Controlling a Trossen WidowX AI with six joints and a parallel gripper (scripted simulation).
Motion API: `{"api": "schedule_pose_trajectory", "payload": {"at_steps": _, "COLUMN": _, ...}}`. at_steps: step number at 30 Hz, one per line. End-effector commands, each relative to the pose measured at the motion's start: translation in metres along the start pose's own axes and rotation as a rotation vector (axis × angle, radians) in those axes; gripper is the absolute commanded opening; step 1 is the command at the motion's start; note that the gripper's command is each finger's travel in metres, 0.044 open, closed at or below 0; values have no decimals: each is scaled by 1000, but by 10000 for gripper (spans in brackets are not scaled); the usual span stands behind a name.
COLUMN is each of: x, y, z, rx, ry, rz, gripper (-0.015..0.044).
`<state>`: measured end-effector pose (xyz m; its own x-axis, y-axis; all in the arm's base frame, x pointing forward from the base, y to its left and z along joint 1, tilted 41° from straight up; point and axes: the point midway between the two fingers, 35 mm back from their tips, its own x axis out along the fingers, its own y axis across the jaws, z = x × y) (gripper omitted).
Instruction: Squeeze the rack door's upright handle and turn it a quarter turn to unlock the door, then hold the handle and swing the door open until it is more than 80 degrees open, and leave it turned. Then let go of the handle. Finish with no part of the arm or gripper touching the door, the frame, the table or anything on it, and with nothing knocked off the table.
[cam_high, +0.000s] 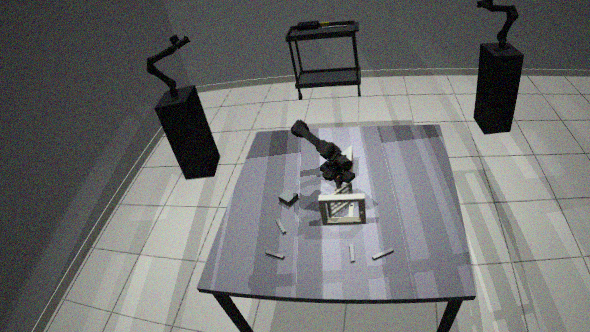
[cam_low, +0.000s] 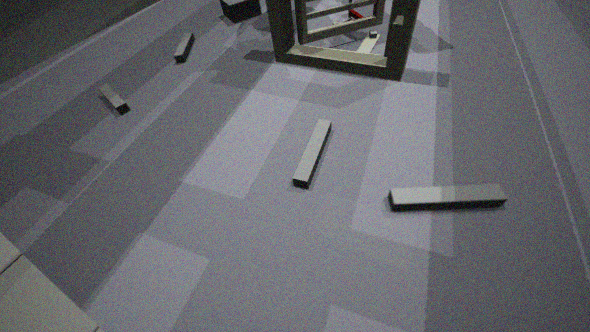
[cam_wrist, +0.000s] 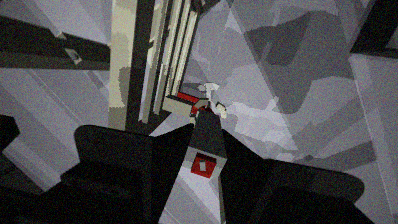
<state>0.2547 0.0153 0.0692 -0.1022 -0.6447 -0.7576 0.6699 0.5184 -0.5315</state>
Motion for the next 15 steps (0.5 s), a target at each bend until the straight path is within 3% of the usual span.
{"api": "schedule_pose_trajectory", "payload": {"at_steps": 1, "x": 0, "y": -9, "z": 3, "rx": -79, "ry": -5, "rz": 0, "gripper": 17}}
{"api": "schedule_pose_trajectory", "payload": {"at_steps": 15, "x": 0, "y": -38, "z": 15, "rx": -303, "ry": -5, "rz": -3, "gripper": 17}}
